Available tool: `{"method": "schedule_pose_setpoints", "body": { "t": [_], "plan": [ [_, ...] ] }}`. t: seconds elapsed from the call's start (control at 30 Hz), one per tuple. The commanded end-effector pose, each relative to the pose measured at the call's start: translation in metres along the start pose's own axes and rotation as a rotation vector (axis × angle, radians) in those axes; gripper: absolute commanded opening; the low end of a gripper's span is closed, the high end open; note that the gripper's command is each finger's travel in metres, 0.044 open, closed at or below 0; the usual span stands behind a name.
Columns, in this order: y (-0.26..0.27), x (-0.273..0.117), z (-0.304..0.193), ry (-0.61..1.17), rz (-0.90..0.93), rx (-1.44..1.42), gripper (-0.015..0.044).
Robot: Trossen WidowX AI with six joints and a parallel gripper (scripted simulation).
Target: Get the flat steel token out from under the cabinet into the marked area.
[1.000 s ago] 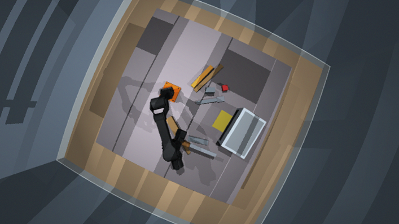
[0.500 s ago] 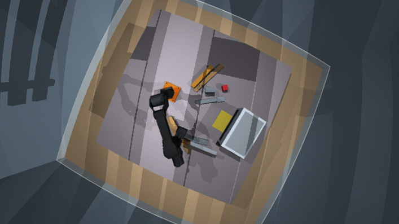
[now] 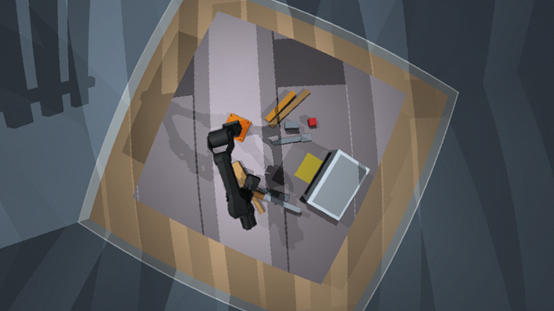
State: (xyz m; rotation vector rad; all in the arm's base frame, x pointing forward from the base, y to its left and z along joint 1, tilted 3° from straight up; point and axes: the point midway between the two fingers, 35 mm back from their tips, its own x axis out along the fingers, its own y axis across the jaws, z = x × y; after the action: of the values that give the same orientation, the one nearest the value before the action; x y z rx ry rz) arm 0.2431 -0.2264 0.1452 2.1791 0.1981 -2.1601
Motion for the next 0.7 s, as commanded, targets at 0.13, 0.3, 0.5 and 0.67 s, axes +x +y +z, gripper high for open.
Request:
{"method": "schedule_pose_setpoints", "body": {
  "t": [0.13, 0.3, 0.5, 0.67],
  "plan": [
    [-0.004, -0.001, -0.001, 0.023, 0.018, 0.003, 0.0000],
    [-0.006, 0.002, -0.001, 0.024, 0.019, 0.003, 0.0000],
    [-0.009, 0.006, -0.001, 0.026, 0.020, 0.003, 0.0000],
    [-0.012, 0.009, -0.001, 0.027, 0.021, 0.004, 0.0000]
  ]
}}
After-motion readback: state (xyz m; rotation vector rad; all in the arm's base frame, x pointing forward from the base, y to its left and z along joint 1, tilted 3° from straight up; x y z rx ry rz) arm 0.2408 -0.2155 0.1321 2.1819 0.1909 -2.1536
